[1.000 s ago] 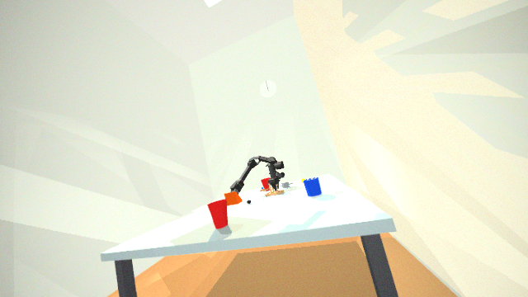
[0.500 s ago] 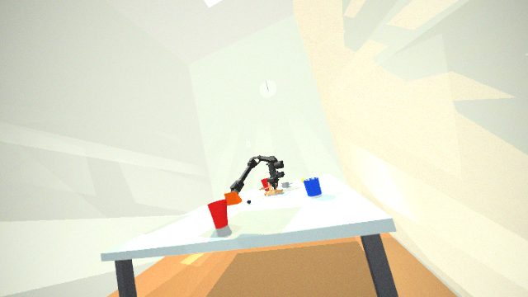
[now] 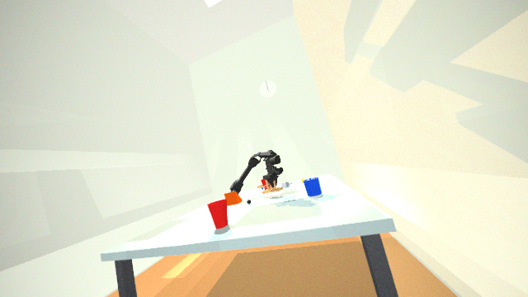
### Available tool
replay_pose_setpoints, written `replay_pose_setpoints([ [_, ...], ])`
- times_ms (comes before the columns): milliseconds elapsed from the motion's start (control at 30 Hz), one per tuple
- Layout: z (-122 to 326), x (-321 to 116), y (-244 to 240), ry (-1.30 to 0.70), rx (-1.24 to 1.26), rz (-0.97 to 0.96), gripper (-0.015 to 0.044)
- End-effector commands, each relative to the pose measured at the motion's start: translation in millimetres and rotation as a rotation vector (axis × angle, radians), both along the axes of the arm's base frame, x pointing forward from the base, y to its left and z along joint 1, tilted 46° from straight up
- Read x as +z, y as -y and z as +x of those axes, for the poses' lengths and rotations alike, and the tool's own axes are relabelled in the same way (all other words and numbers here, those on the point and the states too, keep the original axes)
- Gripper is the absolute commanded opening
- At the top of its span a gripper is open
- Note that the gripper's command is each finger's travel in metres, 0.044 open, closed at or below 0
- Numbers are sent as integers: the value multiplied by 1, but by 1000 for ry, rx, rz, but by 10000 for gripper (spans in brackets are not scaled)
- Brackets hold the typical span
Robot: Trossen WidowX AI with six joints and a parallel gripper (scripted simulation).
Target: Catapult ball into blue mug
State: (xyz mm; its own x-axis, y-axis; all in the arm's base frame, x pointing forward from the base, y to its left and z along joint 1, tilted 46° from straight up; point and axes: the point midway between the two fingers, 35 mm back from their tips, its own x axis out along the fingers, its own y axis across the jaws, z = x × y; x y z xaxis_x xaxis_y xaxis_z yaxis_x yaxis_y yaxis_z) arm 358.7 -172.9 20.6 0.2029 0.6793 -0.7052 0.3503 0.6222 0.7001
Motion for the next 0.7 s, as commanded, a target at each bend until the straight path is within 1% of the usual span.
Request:
replay_pose_setpoints([
  [0,-16,-38,40,-42,-56,10,0],
  [333,-13,-43,45,-33,-47,7,0],
  [667,-10,-54,36,-34,-49,7,0],
])
